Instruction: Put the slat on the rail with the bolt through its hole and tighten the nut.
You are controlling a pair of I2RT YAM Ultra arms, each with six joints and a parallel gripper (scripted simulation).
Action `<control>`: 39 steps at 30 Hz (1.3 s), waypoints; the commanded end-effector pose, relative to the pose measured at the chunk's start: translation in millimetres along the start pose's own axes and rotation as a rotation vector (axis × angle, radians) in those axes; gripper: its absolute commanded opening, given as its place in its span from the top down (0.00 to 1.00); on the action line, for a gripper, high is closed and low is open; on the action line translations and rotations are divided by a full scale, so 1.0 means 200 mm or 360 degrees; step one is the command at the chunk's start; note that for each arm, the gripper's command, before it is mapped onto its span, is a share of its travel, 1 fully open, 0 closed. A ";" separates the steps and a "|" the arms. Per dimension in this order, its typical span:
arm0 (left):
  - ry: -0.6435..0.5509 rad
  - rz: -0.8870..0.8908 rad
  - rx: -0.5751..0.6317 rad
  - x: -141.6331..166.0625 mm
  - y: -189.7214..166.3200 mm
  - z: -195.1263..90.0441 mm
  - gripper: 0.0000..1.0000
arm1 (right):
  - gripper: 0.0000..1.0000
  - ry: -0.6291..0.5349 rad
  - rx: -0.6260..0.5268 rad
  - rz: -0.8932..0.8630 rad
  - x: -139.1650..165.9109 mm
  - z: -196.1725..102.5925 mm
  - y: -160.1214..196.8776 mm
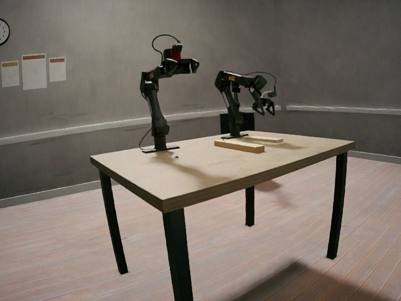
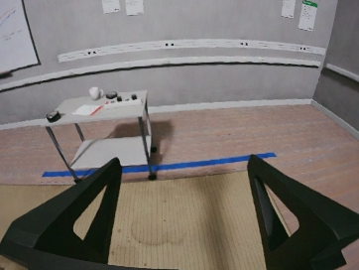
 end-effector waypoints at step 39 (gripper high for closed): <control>0.1075 -0.0003 0.0091 0.70 -0.12 -0.02 0.00 | 0.00 -0.0010 -0.0005 -0.0004 -0.02 -0.01 0.00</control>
Point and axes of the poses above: on each arm, the point where the finger pads meet when closed, its own z axis out along the fingers, its own y axis across the jaws, x = y × z, the point moved 6 cm from there along -z, back along the fingers, and after that the axes turned 11 degrees about z, right-handed, at the moved point
